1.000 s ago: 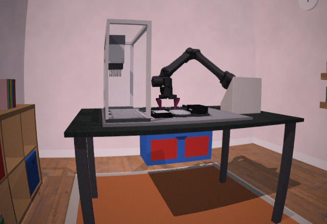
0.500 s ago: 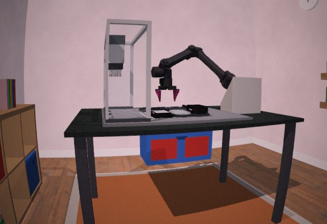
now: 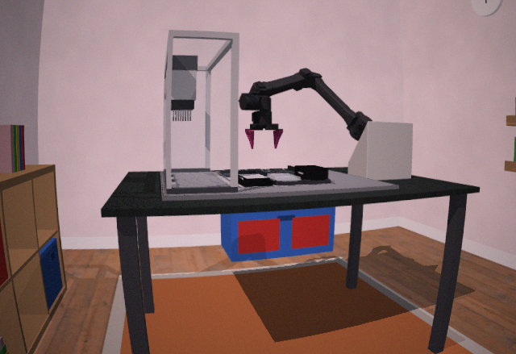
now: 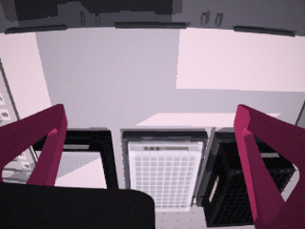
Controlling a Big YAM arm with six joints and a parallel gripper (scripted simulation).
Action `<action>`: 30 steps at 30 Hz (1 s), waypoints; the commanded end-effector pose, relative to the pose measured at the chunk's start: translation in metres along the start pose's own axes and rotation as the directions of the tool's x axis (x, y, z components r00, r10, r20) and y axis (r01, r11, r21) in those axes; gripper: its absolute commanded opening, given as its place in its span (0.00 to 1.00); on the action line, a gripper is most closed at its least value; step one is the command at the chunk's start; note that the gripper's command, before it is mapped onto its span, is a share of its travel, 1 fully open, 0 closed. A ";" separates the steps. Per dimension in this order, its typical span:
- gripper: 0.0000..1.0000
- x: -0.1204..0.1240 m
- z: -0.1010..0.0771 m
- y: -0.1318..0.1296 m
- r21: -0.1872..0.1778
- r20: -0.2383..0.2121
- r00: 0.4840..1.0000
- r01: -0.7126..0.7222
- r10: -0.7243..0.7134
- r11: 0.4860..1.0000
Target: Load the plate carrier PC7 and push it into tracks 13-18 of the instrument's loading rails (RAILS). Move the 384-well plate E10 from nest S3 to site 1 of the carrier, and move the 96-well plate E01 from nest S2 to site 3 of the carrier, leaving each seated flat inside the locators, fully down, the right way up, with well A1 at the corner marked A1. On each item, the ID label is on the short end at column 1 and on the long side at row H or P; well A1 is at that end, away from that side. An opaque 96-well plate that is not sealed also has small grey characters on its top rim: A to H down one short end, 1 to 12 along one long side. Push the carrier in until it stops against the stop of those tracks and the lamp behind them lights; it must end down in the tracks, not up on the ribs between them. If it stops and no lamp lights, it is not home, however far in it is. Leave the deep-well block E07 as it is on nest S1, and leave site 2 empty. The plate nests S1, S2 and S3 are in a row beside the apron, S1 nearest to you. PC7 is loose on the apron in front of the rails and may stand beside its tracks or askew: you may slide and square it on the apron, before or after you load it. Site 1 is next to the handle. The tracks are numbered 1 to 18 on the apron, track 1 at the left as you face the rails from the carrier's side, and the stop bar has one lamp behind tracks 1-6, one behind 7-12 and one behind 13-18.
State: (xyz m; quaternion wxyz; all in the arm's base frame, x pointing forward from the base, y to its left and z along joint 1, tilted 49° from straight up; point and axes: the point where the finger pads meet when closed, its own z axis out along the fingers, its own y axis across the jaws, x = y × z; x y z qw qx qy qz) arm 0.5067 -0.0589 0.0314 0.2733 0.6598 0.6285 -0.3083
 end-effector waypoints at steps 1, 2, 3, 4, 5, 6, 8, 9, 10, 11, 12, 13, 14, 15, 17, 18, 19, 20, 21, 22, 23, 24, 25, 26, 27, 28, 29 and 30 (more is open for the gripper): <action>1.00 0.002 -0.032 0.002 -0.048 -0.005 1.000 -0.013 0.013 0.999; 1.00 0.001 -0.033 0.004 -0.052 -0.006 1.000 -0.018 0.018 0.998; 1.00 0.001 -0.034 0.005 -0.053 -0.007 1.000 -0.019 0.019 0.998; 1.00 0.001 -0.034 0.005 -0.053 -0.007 1.000 -0.019 0.019 0.998; 1.00 0.001 -0.034 0.005 -0.053 -0.007 1.000 -0.019 0.019 0.998; 1.00 0.001 -0.034 0.005 -0.053 -0.007 1.000 -0.019 0.019 0.998; 1.00 0.001 -0.034 0.005 -0.053 -0.006 1.000 -0.019 0.019 0.998; 1.00 0.001 -0.034 0.005 -0.053 -0.006 1.000 -0.019 0.019 0.998; 1.00 0.001 -0.034 0.005 -0.053 -0.006 1.000 -0.019 0.019 0.998; 1.00 0.001 -0.033 0.005 -0.053 -0.006 1.000 -0.019 0.018 0.998; 1.00 0.001 -0.033 0.005 -0.053 -0.006 1.000 -0.019 0.018 0.998; 1.00 0.001 -0.034 0.005 -0.053 -0.006 1.000 -0.019 0.018 0.998; 1.00 0.001 -0.034 0.005 -0.053 -0.006 1.000 -0.019 0.018 0.998; 1.00 0.001 -0.034 0.005 -0.053 -0.006 1.000 -0.019 0.018 0.998; 1.00 0.001 -0.034 0.005 -0.053 -0.006 1.000 -0.019 0.018 0.998; 1.00 0.001 -0.034 0.005 -0.053 -0.006 1.000 -0.019 0.018 0.998; 1.00 0.001 -0.034 0.005 -0.053 -0.006 1.000 -0.019 0.018 0.998; 1.00 0.001 -0.034 0.005 -0.053 -0.006 1.000 -0.019 0.018 0.998; 1.00 0.001 -0.034 0.005 -0.053 -0.006 1.000 -0.019 0.018 0.998; 1.00 0.022 -0.019 -0.001 -0.031 0.002 0.998 0.061 -0.061 0.998; 1.00 0.022 -0.019 -0.001 -0.031 0.002 0.998 0.061 -0.061 0.998; 1.00 0.022 -0.019 -0.001 -0.031 0.002 0.998 0.061 -0.061 0.998; 1.00 0.026 -0.024 0.010 -0.054 -0.004 0.998 0.069 -0.069 0.996; 1.00 0.033 -0.022 0.008 -0.053 -0.002 0.995 0.104 -0.104 0.993; 1.00 0.041 -0.020 0.005 -0.049 0.000 0.990 0.141 -0.141 0.989; 1.00 0.047 -0.018 0.004 -0.048 0.002 0.984 0.175 -0.175 0.983; 1.00 0.054 -0.017 0.003 -0.047 0.004 0.978 0.208 -0.209 0.977; 1.00 0.061 -0.016 0.003 -0.048 0.005 0.971 0.240 -0.240 0.970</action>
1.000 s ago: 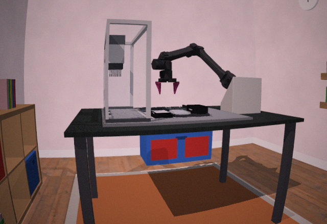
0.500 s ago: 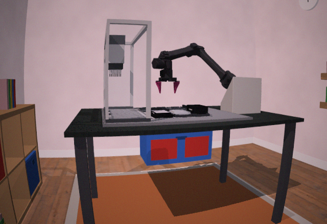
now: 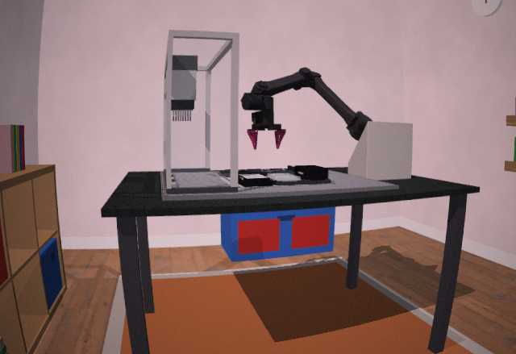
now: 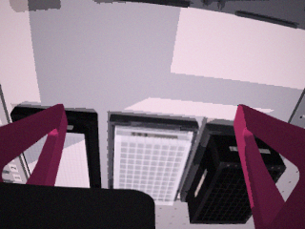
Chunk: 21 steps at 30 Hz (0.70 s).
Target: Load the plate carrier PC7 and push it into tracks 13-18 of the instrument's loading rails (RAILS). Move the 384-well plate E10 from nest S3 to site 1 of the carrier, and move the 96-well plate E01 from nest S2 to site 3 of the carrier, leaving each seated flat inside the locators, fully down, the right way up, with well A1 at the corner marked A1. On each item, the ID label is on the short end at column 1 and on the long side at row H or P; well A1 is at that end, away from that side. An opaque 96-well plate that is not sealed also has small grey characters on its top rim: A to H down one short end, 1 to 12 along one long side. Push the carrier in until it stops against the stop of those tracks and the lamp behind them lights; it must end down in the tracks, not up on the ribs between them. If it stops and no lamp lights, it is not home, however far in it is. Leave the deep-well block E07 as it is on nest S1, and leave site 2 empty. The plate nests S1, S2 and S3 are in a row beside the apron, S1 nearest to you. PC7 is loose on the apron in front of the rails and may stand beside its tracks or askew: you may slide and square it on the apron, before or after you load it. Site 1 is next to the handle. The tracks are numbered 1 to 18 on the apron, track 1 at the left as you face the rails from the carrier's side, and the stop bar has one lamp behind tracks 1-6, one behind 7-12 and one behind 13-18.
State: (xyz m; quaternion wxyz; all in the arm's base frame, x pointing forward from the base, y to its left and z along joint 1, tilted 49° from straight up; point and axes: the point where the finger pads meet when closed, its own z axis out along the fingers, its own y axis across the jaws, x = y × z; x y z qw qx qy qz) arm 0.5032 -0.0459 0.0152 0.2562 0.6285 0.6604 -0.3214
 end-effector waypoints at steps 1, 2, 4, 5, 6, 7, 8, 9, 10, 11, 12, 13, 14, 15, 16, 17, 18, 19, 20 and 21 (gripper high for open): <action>1.00 0.045 -0.017 0.012 -0.053 0.009 0.985 0.173 -0.173 0.984; 1.00 0.051 -0.017 0.014 -0.057 0.010 0.980 0.201 -0.201 0.978; 1.00 0.063 -0.019 0.020 -0.067 0.012 0.967 0.256 -0.256 0.964; 1.00 0.070 -0.018 0.020 -0.066 0.014 0.958 0.288 -0.288 0.955; 1.00 0.076 -0.017 0.020 -0.066 0.016 0.948 0.320 -0.319 0.945; 1.00 0.083 -0.016 0.020 -0.066 0.018 0.936 0.351 -0.351 0.934; 1.00 0.090 -0.015 0.020 -0.065 0.019 0.924 0.382 -0.382 0.922; 1.00 0.097 -0.014 0.020 -0.065 0.021 0.911 0.413 -0.412 0.909; 1.00 0.097 -0.014 0.020 -0.065 0.021 0.911 0.413 -0.412 0.909; 1.00 0.097 -0.014 0.020 -0.065 0.021 0.911 0.413 -0.412 0.909; 1.00 0.104 -0.013 0.020 -0.064 0.023 0.897 0.443 -0.442 0.894; 1.00 0.111 -0.012 0.020 -0.064 0.025 0.881 0.472 -0.472 0.879; 1.00 0.117 -0.011 0.020 -0.063 0.027 0.865 0.502 -0.501 0.863; 1.00 0.124 -0.010 0.020 -0.062 0.029 0.848 0.530 -0.529 0.846; 1.00 0.131 -0.008 0.020 -0.062 0.030 0.830 0.558 -0.557 0.828; 1.00 0.138 -0.007 0.020 -0.061 0.032 0.811 0.585 -0.585 0.808; 1.00 0.145 -0.006 0.020 -0.060 0.034 0.791 0.612 -0.611 0.789; 1.00 0.151 -0.005 0.020 -0.059 0.036 0.770 0.638 -0.637 0.768; 1.00 0.158 -0.004 0.020 -0.058 0.037 0.748 0.663 -0.662 0.746; 1.00 0.165 -0.003 0.020 -0.057 0.039 0.726 0.688 -0.687 0.724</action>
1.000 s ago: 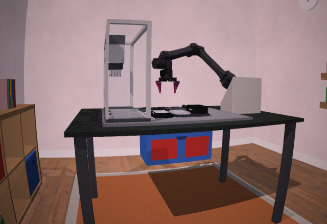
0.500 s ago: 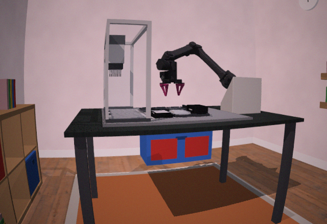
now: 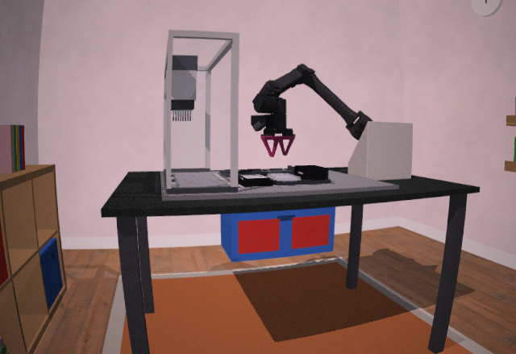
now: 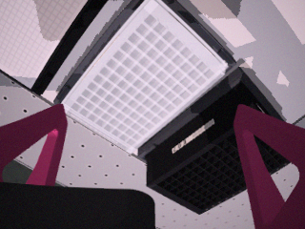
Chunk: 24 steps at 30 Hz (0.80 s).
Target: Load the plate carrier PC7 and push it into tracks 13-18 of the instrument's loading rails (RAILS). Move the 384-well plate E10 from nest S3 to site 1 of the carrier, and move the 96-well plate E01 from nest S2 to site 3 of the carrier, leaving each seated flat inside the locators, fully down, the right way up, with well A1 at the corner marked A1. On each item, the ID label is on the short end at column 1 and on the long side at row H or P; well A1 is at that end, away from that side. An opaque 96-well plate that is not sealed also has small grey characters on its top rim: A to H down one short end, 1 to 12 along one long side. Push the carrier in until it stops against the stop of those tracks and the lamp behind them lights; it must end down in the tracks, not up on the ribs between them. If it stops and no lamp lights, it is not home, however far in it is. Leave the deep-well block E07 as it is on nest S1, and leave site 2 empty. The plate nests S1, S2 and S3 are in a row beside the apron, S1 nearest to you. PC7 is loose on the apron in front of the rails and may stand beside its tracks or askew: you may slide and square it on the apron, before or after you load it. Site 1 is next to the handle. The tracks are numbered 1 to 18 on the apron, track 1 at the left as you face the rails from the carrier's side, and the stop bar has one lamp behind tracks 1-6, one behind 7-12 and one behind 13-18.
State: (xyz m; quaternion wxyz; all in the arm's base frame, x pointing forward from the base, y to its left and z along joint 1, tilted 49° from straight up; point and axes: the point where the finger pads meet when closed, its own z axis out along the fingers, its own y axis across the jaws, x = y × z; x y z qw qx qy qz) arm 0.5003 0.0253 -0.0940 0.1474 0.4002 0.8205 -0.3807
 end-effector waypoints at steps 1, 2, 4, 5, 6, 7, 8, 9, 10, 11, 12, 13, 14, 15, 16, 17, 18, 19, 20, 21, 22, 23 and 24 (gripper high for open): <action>1.00 0.032 -0.015 0.024 -0.032 0.037 0.980 0.196 -0.195 0.980; 1.00 0.037 -0.010 0.018 -0.018 0.034 0.970 0.241 -0.240 0.970; 1.00 0.029 -0.018 0.025 -0.028 0.042 0.956 0.293 -0.291 0.956; 1.00 0.013 -0.036 0.028 -0.060 0.059 0.955 0.293 -0.289 0.954; 1.00 0.013 -0.036 0.028 -0.060 0.059 0.955 0.293 -0.289 0.954; 1.00 0.013 -0.036 0.028 -0.060 0.059 0.955 0.293 -0.289 0.954; 1.00 0.014 -0.034 0.026 -0.053 0.060 0.944 0.328 -0.325 0.943; 1.00 0.019 -0.028 0.019 -0.038 0.054 0.928 0.370 -0.368 0.928; 1.00 0.020 -0.027 0.018 -0.034 0.053 0.915 0.403 -0.401 0.915; 1.00 0.020 -0.027 0.019 -0.033 0.055 0.901 0.432 -0.430 0.901; 1.00 0.019 -0.028 0.019 -0.032 0.056 0.887 0.461 -0.459 0.887; 1.00 0.019 -0.028 0.019 -0.030 0.057 0.871 0.490 -0.488 0.871; 1.00 0.019 -0.028 0.019 -0.028 0.058 0.854 0.519 -0.517 0.854; 1.00 0.019 -0.028 0.019 -0.026 0.059 0.836 0.547 -0.545 0.837; 1.00 0.019 -0.028 0.019 -0.024 0.060 0.818 0.575 -0.573 0.818; 1.00 0.019 -0.028 0.019 -0.023 0.061 0.798 0.602 -0.599 0.799; 1.00 0.019 -0.028 0.019 -0.021 0.062 0.778 0.628 -0.626 0.778; 1.00 0.019 -0.028 0.019 -0.019 0.062 0.756 0.653 -0.651 0.757; 1.00 0.019 -0.028 0.019 -0.017 0.063 0.734 0.678 -0.676 0.735; 1.00 0.019 -0.028 0.019 -0.015 0.063 0.711 0.702 -0.700 0.712; 1.00 0.019 -0.028 0.019 -0.013 0.064 0.687 0.725 -0.723 0.688; 1.00 0.019 -0.028 0.019 -0.013 0.064 0.687 0.725 -0.723 0.688; 1.00 0.019 -0.028 0.019 -0.013 0.064 0.687 0.725 -0.723 0.688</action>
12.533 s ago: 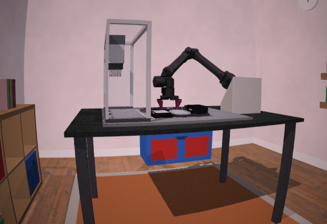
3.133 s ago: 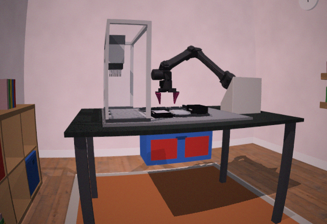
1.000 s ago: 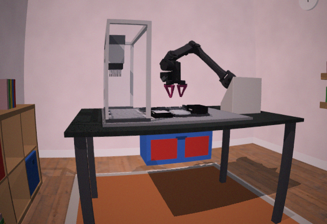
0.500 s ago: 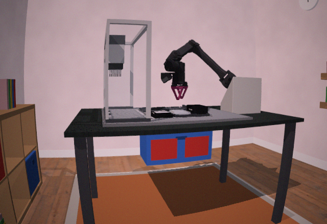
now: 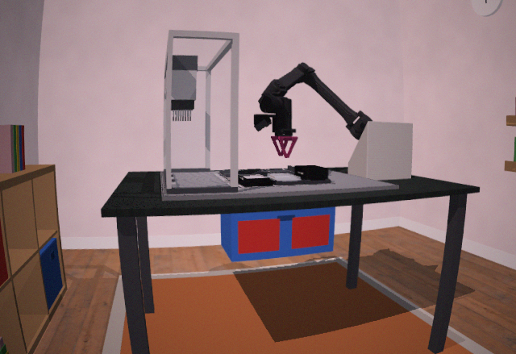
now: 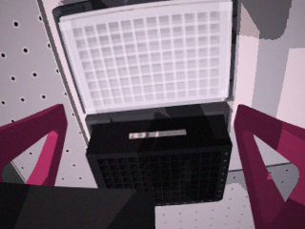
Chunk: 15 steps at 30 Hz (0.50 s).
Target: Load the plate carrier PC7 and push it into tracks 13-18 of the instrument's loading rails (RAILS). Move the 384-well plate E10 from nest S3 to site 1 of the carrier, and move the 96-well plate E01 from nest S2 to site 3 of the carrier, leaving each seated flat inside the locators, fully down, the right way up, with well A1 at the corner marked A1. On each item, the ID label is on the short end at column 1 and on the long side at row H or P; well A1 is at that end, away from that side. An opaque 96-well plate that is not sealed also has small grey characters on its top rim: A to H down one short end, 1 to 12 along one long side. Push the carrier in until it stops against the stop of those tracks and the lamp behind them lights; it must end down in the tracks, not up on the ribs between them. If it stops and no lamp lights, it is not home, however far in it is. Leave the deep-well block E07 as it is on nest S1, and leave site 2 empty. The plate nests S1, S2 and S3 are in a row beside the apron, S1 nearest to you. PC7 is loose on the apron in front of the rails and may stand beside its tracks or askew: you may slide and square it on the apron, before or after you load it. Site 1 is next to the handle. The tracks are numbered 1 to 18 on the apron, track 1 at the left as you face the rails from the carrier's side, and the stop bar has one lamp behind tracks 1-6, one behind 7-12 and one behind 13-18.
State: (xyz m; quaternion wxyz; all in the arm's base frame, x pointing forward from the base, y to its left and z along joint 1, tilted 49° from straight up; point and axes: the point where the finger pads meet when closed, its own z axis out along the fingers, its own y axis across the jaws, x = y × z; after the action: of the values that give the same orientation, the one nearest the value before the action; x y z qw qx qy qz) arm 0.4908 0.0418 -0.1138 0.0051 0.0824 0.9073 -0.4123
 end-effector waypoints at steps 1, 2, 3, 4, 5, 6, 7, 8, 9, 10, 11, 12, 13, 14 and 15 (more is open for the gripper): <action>1.00 -0.012 -0.029 0.003 -0.020 0.060 0.991 0.120 -0.119 0.993; 1.00 -0.012 -0.029 0.003 -0.019 0.060 0.991 0.122 -0.121 0.992; 1.00 -0.012 -0.029 0.003 -0.019 0.060 0.991 0.122 -0.121 0.992; 1.00 -0.012 -0.029 0.003 -0.017 0.060 0.986 0.155 -0.154 0.988; 1.00 -0.012 -0.029 0.003 -0.016 0.061 0.981 0.188 -0.187 0.982; 1.00 -0.012 -0.029 0.003 -0.014 0.061 0.974 0.220 -0.219 0.975; 1.00 -0.012 -0.029 0.003 -0.012 0.062 0.966 0.253 -0.252 0.967; 1.00 -0.012 -0.029 0.003 -0.010 0.062 0.957 0.285 -0.284 0.959; 1.00 -0.012 -0.029 0.003 -0.008 0.063 0.947 0.316 -0.315 0.949; 1.00 -0.012 -0.029 0.003 -0.006 0.063 0.936 0.348 -0.347 0.938; 1.00 -0.012 -0.029 0.003 -0.004 0.063 0.924 0.379 -0.378 0.925; 1.00 -0.012 -0.029 0.003 -0.002 0.063 0.911 0.409 -0.408 0.912; 1.00 -0.012 -0.029 0.003 0.000 0.063 0.896 0.439 -0.439 0.898; 1.00 -0.012 -0.029 0.003 0.003 0.063 0.881 0.469 -0.468 0.883; 1.00 -0.012 -0.029 0.003 0.005 0.063 0.865 0.498 -0.497 0.867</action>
State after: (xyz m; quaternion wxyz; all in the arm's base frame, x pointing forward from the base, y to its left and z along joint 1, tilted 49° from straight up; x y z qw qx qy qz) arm 0.4908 0.0418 -0.1138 -0.0745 -0.0939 0.9062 -0.4056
